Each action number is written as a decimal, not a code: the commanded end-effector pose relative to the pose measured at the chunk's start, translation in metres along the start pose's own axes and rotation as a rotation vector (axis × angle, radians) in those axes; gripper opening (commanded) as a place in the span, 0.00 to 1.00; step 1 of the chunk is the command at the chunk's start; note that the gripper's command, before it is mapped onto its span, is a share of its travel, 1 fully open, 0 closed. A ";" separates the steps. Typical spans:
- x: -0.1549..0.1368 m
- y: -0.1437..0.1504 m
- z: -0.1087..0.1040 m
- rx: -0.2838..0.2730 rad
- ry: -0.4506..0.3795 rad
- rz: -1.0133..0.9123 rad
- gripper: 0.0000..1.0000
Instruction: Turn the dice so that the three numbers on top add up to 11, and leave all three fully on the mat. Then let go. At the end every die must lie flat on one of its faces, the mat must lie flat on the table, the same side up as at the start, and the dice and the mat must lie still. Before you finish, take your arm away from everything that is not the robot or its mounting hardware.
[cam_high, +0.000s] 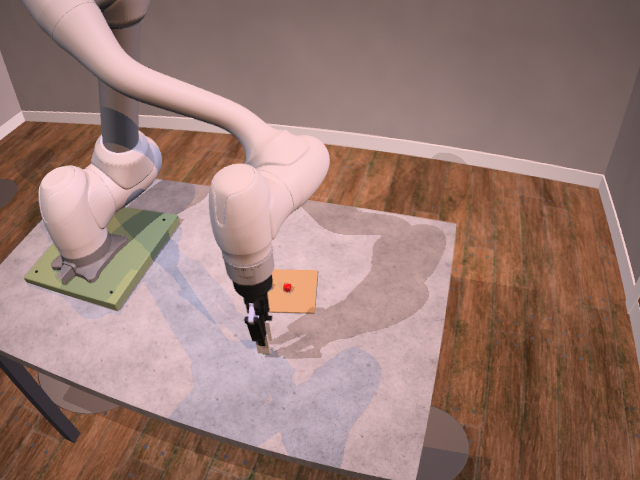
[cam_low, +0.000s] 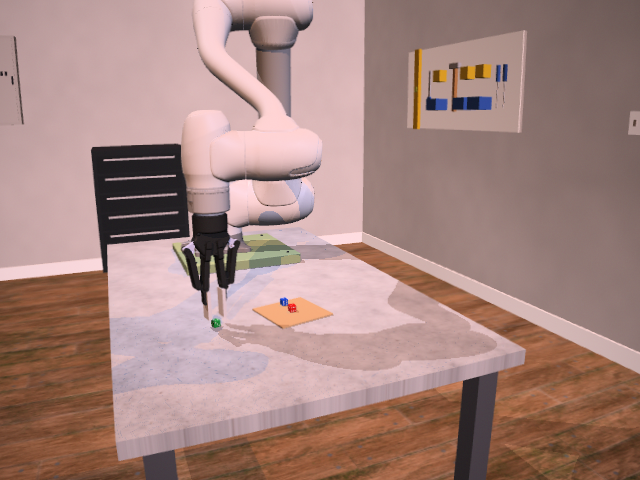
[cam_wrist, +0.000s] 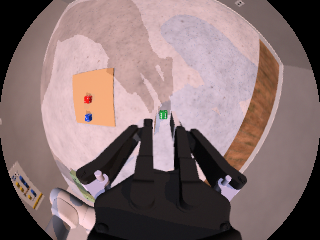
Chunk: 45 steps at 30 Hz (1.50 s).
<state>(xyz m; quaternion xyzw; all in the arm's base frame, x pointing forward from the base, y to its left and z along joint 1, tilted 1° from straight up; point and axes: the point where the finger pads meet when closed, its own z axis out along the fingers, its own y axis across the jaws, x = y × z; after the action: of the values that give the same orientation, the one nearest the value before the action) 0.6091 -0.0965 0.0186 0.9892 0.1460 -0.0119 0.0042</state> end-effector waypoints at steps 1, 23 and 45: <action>-0.002 0.002 0.005 0.001 0.000 -0.001 0.19; -0.002 0.002 0.021 0.001 0.000 -0.001 0.19; -0.002 0.002 0.021 0.001 0.000 -0.001 0.19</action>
<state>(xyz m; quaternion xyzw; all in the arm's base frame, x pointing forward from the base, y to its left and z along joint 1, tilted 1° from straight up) 0.6086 -0.0965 0.0000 0.9892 0.1460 -0.0119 0.0039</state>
